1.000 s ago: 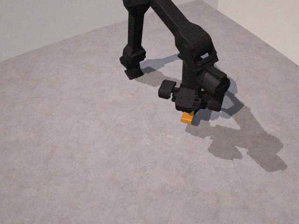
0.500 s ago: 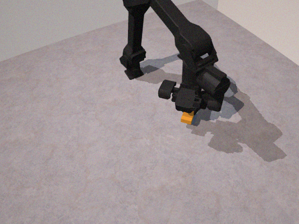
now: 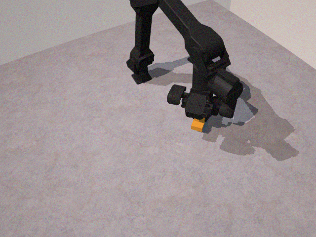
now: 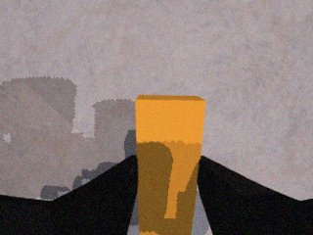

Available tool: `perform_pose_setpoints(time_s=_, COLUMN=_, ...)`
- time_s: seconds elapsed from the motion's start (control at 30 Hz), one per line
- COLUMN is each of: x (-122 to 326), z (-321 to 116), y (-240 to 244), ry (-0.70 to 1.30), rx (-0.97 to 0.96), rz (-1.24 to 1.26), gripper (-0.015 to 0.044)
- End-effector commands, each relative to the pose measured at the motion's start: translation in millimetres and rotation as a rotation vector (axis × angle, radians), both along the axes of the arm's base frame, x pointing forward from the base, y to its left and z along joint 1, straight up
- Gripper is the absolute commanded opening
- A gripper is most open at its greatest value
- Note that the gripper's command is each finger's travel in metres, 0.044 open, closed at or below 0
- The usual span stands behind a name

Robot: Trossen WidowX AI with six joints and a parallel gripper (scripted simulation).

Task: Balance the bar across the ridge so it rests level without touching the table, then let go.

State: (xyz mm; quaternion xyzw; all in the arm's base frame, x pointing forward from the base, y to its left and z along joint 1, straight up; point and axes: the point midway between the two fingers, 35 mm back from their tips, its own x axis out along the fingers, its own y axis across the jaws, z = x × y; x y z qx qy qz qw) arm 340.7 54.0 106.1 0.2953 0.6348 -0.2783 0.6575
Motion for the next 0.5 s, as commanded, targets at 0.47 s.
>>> perform_pose_setpoints(time_s=0.47, x=-0.1, z=0.0, y=-0.1, ry=0.0, rx=0.0, rz=0.0, gripper=0.0)
